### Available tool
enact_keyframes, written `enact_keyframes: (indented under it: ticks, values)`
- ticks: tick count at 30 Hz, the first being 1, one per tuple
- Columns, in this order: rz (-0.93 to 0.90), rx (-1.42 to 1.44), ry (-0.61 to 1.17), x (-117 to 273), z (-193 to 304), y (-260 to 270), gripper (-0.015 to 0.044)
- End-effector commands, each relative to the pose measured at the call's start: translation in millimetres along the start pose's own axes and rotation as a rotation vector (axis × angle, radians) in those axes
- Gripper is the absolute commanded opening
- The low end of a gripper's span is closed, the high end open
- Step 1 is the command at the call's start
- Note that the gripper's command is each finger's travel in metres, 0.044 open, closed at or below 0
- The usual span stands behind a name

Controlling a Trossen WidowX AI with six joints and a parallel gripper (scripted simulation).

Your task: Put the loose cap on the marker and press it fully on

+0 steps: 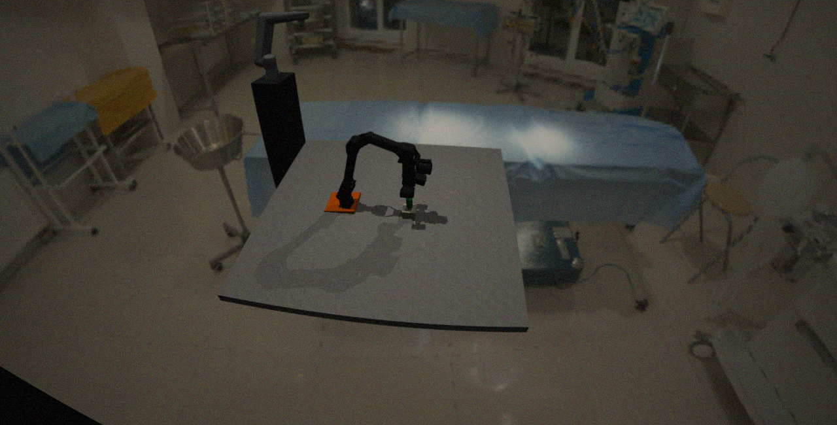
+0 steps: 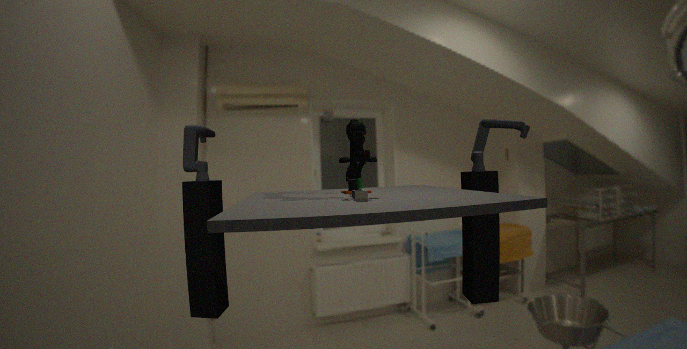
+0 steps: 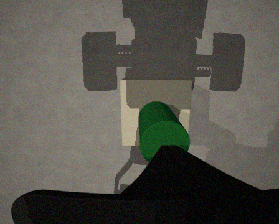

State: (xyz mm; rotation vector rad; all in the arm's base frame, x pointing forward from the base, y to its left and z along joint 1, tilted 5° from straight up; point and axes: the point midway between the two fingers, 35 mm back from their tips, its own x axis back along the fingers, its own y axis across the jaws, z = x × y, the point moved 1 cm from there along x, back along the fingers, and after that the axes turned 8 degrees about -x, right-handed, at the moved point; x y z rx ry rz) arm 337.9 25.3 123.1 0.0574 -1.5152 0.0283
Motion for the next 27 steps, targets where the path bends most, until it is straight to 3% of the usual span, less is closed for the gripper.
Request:
enact_keyframes:
  ticks: [1,5,10,27]
  values:
    - [0.0,-0.001,-0.028,33,-5,0,0.0]
    - [-0.001,-0.002,-0.045,76,-1,0,0.0]
    - [-0.001,-0.002,-0.048,83,0,0,0.0]
    - [-0.001,-0.002,-0.048,83,0,0,0.044]
